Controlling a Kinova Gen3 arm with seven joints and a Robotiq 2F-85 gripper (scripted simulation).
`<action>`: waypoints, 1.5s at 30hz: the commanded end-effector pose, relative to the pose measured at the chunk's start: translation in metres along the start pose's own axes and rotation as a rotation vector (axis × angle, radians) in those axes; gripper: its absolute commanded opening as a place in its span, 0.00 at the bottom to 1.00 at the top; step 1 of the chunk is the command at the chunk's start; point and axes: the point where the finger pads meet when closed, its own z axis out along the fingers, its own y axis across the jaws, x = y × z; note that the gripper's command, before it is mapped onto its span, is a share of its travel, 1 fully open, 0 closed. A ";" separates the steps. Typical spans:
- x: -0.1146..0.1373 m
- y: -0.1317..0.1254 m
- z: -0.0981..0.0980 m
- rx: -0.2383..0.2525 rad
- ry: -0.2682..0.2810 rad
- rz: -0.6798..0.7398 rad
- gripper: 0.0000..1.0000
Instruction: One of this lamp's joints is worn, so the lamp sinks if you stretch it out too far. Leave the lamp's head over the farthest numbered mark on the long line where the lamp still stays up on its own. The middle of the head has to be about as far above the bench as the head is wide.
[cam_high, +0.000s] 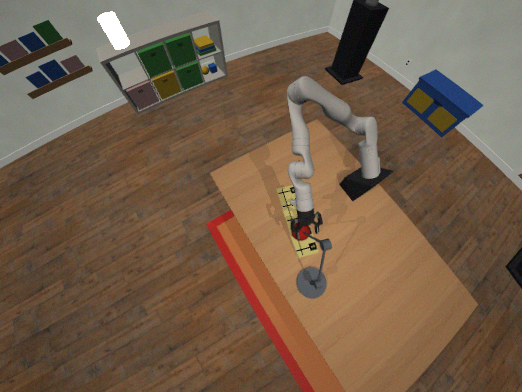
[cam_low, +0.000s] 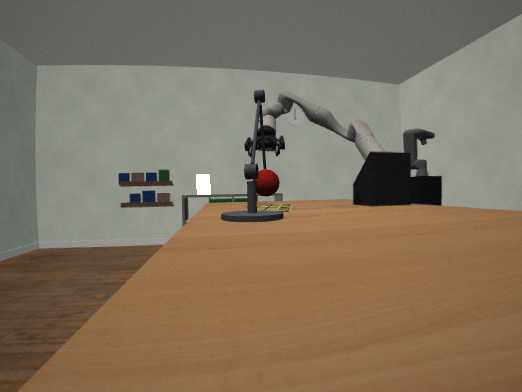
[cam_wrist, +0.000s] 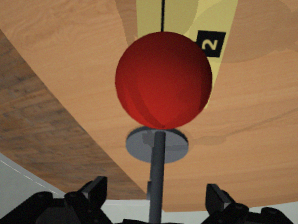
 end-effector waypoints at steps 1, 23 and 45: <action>-0.001 0.000 -0.001 0.001 -0.001 -0.001 1.00; -0.001 0.000 -0.001 0.001 -0.001 -0.001 1.00; -0.001 0.000 -0.014 0.001 -0.001 -0.001 1.00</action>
